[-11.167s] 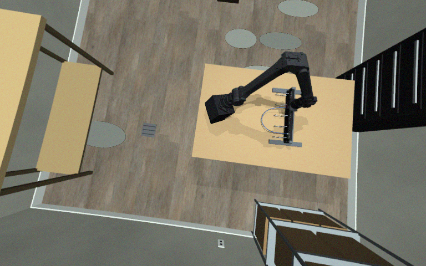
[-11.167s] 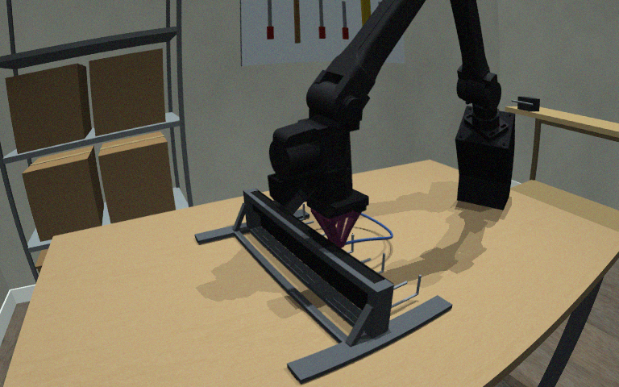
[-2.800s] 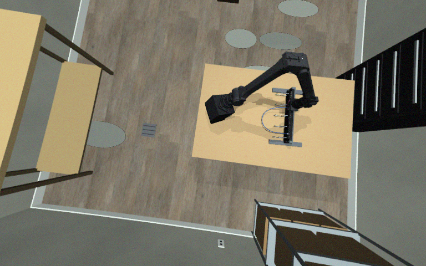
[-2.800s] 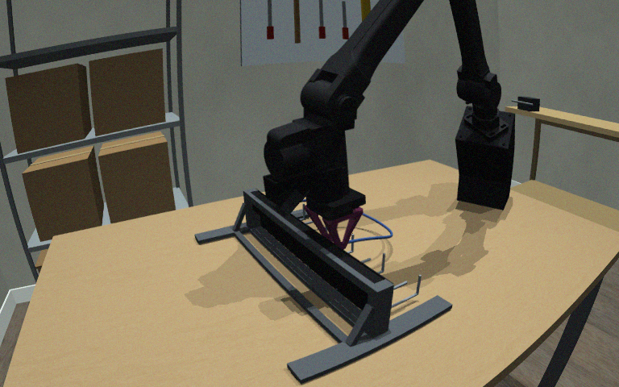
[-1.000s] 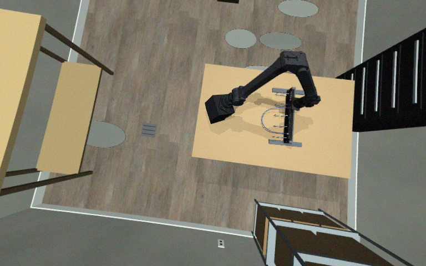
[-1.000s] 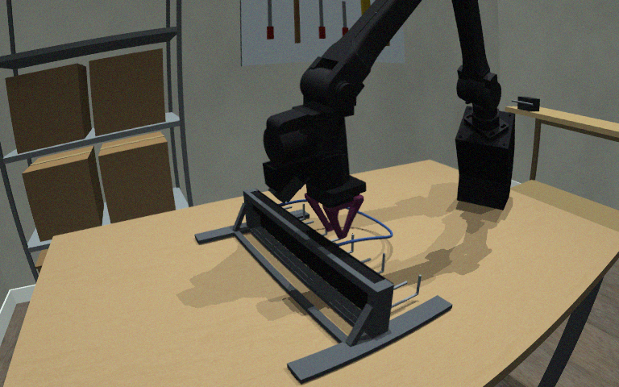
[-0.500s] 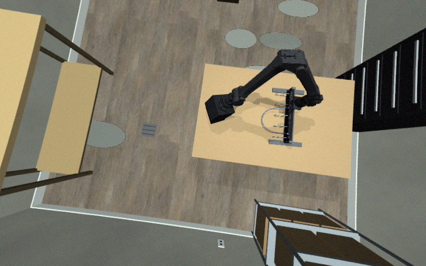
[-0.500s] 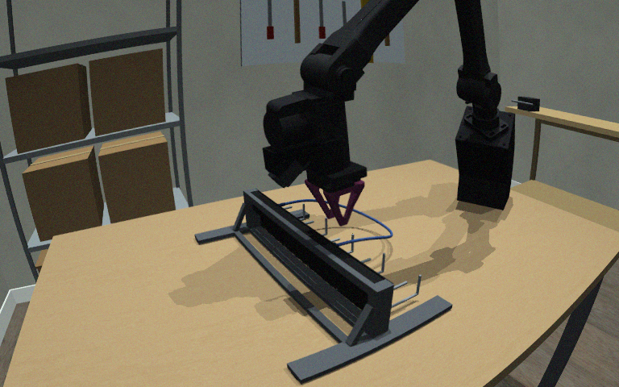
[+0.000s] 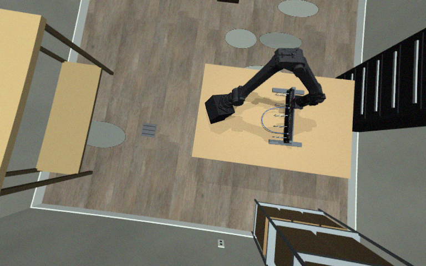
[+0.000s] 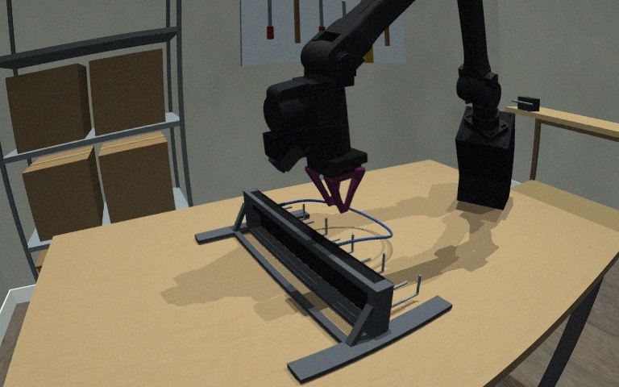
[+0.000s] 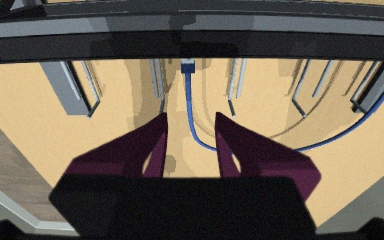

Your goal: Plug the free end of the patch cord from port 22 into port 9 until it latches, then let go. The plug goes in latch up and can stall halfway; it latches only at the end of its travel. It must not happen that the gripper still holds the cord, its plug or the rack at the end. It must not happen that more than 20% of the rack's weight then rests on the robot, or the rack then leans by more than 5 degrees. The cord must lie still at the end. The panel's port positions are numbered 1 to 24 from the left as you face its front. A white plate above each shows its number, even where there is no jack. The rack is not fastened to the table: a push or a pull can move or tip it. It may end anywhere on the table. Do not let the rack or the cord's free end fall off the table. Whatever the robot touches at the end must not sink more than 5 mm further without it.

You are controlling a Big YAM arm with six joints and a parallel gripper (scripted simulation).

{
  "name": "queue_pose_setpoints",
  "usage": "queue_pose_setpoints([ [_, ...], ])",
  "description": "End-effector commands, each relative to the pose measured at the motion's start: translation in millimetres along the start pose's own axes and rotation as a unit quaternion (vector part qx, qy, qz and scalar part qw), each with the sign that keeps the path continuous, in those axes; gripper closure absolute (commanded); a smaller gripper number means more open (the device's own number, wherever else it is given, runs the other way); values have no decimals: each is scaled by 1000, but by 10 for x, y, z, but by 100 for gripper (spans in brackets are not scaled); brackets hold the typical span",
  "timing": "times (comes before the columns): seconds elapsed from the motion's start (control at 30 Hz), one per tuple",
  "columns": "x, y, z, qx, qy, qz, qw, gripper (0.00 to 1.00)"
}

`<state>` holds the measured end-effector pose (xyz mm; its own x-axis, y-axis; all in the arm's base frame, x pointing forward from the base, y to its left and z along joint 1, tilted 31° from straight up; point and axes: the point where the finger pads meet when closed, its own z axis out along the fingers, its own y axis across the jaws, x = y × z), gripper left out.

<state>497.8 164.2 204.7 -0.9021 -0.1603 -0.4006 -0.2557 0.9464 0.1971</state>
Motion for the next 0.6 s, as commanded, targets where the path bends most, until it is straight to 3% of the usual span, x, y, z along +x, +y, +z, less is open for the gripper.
queue_pose_setpoints([
  [0.0, -311, 67, -430, -4, -45, -11, 999, 64],
  [0.33, -305, 50, -518, -3, -46, -9, 999, 64],
  [0.57, -305, 60, -471, -3, -42, -10, 999, 64],
])
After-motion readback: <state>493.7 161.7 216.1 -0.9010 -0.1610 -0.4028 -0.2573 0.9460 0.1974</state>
